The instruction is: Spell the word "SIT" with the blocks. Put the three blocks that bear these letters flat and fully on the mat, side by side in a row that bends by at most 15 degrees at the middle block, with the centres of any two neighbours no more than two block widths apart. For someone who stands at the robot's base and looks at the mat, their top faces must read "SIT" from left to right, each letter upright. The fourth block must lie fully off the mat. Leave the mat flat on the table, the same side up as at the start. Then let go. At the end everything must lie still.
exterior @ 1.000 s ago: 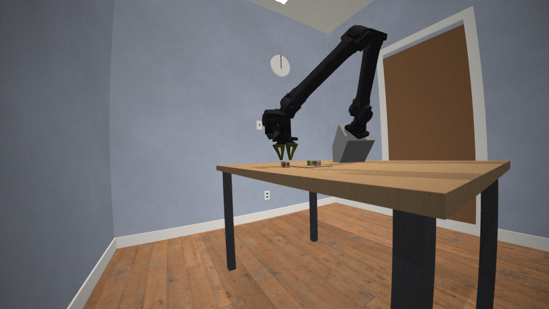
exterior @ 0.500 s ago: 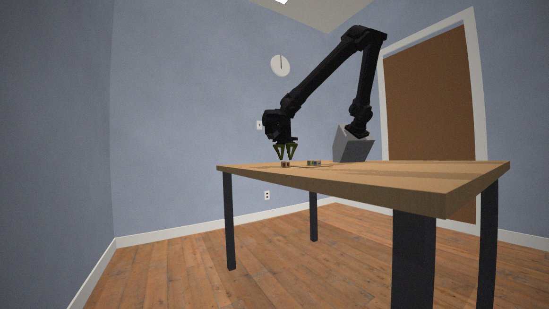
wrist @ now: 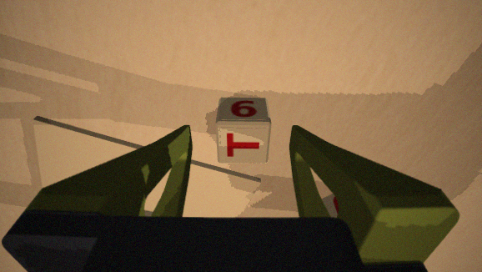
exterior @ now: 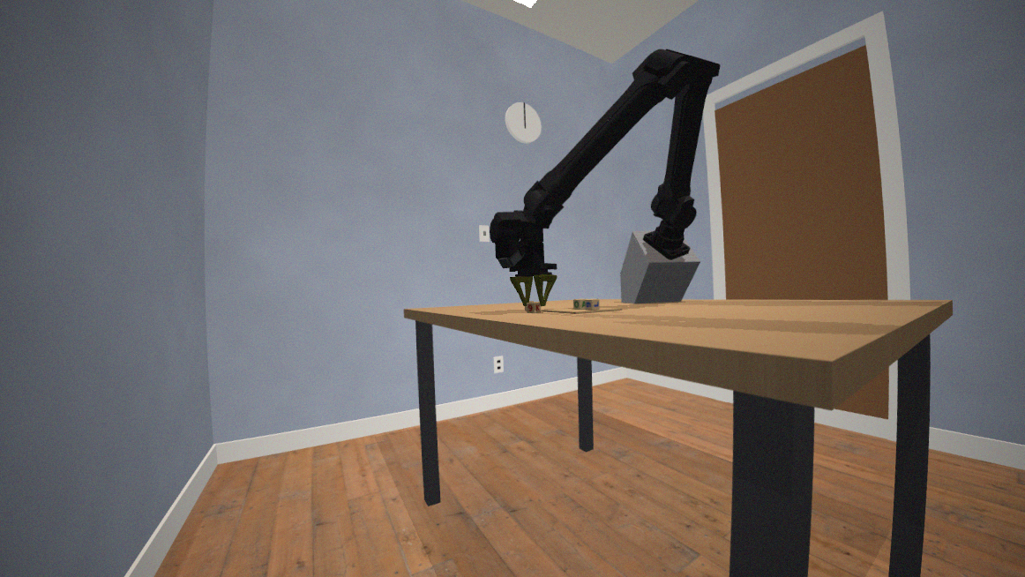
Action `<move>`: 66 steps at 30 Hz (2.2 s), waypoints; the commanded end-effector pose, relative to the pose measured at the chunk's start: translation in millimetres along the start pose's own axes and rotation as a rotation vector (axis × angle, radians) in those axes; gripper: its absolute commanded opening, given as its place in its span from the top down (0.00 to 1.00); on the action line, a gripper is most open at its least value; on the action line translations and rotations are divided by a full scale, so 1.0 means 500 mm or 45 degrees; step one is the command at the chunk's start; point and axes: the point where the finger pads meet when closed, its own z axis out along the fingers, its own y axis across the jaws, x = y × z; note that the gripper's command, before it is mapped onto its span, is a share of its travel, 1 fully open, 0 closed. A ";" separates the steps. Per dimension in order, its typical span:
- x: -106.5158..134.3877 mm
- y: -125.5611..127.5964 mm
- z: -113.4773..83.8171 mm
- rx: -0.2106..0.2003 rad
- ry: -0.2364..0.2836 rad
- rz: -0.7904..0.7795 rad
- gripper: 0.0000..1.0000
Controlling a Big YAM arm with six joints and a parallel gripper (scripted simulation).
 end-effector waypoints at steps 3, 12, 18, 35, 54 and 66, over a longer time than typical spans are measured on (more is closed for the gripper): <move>-0.026 -0.018 -0.017 0.031 -0.051 0.006 0.47; -0.015 -0.020 0.016 0.024 -0.036 0.019 0.47; -0.028 -0.010 0.009 0.024 -0.045 0.002 0.47; -0.028 -0.010 0.009 0.024 -0.045 -0.006 0.61; -0.028 -0.010 0.009 0.024 -0.045 -0.006 0.80; -0.028 -0.010 0.009 0.024 -0.045 -0.006 0.80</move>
